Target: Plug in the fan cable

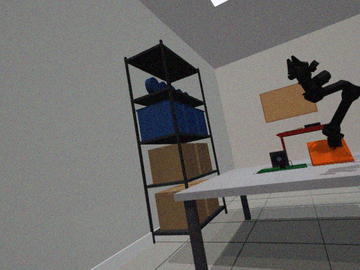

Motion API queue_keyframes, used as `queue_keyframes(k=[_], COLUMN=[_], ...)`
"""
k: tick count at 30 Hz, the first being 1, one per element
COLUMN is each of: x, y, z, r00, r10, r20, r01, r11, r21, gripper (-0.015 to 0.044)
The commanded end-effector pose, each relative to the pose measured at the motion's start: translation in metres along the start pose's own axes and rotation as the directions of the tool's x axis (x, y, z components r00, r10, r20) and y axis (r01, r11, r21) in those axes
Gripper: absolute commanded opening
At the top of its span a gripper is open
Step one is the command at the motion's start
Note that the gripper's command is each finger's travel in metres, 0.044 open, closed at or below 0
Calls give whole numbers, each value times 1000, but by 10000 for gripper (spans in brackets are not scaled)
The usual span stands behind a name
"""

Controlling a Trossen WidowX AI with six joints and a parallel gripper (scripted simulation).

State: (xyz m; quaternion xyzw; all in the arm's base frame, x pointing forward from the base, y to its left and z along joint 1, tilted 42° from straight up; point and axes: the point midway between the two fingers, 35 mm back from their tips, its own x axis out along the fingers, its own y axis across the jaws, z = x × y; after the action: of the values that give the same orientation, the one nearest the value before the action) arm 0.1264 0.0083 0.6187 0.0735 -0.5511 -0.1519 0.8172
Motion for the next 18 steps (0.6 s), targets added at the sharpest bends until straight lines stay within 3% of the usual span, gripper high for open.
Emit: queue_keyframes(k=[1, 5, 11, 18], x=[0, 1, 0, -22], y=[0, 11, 47, 80], z=[0, -13, -78, -186], r00=[1000, 999, 967, 822], r10=[0, 42, 194, 348], r20=[0, -23, -164, -450], r01=[0, -43, -231, -510], r11=[1000, 997, 942, 802], r21=[0, -60, -244, -311], gripper=[426, 440, 440, 440])
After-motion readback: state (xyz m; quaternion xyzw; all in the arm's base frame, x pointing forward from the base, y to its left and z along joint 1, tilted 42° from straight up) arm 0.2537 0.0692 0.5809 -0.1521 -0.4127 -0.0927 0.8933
